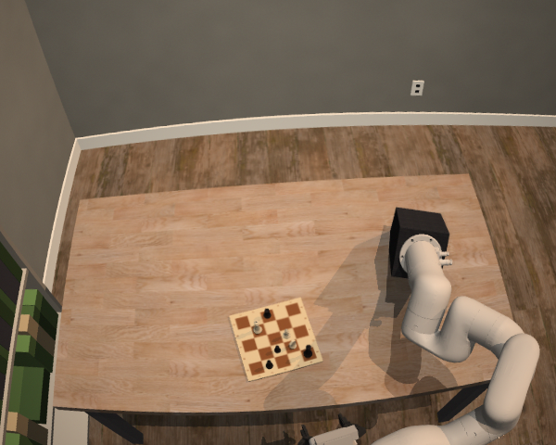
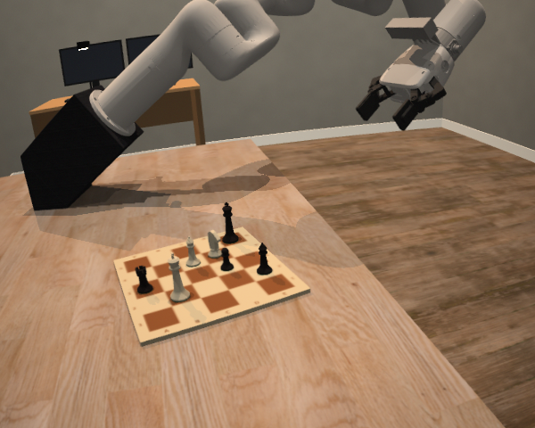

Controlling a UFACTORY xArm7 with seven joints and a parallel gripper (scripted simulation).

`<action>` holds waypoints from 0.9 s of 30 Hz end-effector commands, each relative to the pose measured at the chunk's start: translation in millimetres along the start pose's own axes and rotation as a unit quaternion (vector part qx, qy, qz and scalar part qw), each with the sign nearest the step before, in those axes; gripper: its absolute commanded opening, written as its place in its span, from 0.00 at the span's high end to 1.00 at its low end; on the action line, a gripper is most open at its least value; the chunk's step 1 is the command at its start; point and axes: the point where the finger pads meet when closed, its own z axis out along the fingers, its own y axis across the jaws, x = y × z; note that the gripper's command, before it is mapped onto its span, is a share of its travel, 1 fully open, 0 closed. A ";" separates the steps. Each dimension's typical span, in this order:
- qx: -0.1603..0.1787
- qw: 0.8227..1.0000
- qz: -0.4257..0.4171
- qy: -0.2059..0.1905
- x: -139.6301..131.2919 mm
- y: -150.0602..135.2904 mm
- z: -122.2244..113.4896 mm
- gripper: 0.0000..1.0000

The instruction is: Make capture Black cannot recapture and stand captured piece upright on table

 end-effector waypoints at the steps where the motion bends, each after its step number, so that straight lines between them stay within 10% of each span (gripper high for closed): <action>1: 0.000 1.000 0.001 -0.001 4.5 -0.3 -4.0 0.00; 13: -0.080 0.989 0.038 -0.122 44.5 -42.8 46.3 0.00; 27: -0.156 0.927 0.158 -0.301 136.4 -80.7 162.2 0.00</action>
